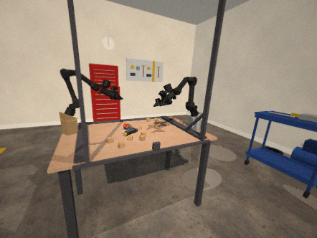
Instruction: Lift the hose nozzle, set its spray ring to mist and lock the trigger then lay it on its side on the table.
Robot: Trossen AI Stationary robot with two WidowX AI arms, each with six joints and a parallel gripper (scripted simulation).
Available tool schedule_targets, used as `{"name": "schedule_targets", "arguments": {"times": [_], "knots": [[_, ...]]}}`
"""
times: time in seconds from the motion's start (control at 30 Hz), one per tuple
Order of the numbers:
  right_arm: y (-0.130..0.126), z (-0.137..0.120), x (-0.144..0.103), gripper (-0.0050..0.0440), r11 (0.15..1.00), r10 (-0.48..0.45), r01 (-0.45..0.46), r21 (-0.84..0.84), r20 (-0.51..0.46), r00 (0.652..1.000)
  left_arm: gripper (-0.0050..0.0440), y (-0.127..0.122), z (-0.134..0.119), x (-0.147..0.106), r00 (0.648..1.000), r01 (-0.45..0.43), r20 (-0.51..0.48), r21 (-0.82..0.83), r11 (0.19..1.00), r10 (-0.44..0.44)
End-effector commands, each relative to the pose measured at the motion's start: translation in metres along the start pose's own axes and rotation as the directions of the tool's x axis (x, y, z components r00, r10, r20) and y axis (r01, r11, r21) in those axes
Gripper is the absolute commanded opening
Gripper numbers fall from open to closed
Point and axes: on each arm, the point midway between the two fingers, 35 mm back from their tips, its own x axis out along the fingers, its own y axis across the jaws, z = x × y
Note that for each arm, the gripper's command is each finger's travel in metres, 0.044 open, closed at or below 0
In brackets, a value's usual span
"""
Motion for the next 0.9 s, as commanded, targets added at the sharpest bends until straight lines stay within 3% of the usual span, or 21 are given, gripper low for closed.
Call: {"name": "schedule_targets", "arguments": {"times": [0.0,0.5,0.7,0.87], "knots": [[-0.001,0.01,-0.002,0.0407,1.0,-0.005,0.005,-0.003,0.025,1.0,0.018,-0.001,0.009,-0.002,1.0,0.005,0.023,-0.007,1.0,-0.004],[-0.001,0.011,-0.002,0.0407,1.0,-0.005,0.005,-0.003,0.026,1.0,0.018,-0.001,0.008,-0.001,1.0,0.005,0.021,-0.007,1.0,-0.005],[0.019,0.011,-0.002,0.0407,0.998,0.061,-0.061,0.0,0.025,0.998,0.018,-0.001,0.008,-0.001,1.0,0.005,0.021,-0.007,1.0,-0.005],[0.054,0.011,-0.006,0.0407,0.985,0.171,-0.172,0.006,0.025,0.985,0.018,-0.001,0.008,-0.001,1.0,0.005,0.021,-0.007,1.0,-0.005]]}}
